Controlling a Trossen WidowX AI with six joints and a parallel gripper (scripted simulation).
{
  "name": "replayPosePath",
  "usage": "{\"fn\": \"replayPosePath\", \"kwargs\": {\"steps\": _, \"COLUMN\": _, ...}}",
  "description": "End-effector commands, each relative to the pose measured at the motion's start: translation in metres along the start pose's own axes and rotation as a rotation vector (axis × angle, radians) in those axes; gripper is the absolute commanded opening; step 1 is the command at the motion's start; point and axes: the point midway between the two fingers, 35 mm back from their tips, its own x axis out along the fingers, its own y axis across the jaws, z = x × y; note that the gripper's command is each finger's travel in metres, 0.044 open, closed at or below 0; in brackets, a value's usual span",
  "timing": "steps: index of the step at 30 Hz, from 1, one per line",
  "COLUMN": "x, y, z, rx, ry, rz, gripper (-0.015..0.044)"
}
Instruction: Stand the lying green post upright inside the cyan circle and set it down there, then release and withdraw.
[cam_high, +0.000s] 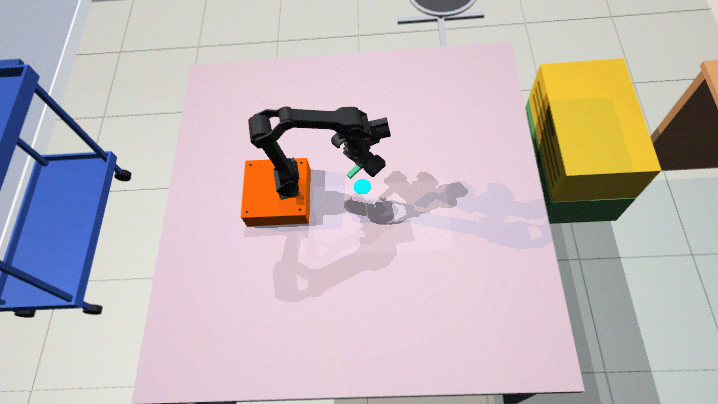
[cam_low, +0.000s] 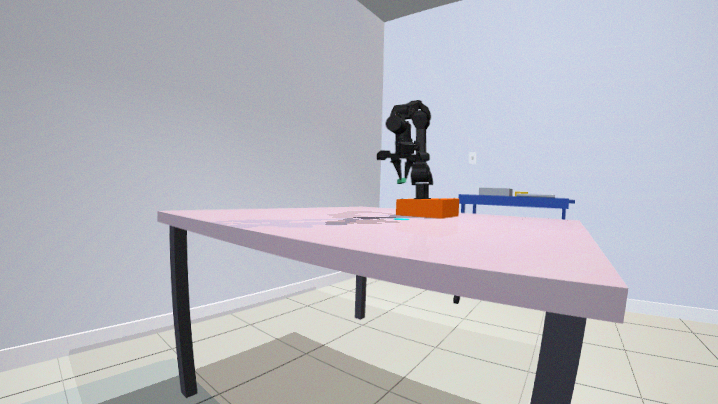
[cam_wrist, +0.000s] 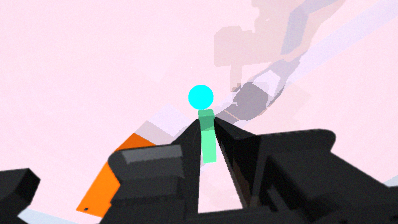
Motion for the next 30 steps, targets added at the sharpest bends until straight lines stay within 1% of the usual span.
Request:
{"fn": "replayPosePath", "kwargs": {"steps": 1, "x": 0.006, "y": 0.000, "z": -0.001, "rx": 0.012, "ry": -0.026, "rz": 0.022, "gripper": 0.0023}}
{"fn": "replayPosePath", "kwargs": {"steps": 30, "x": 0.025, "y": -0.007, "z": 0.007, "rx": 0.089, "ry": -0.232, "rz": 0.099, "gripper": 0.0023}}
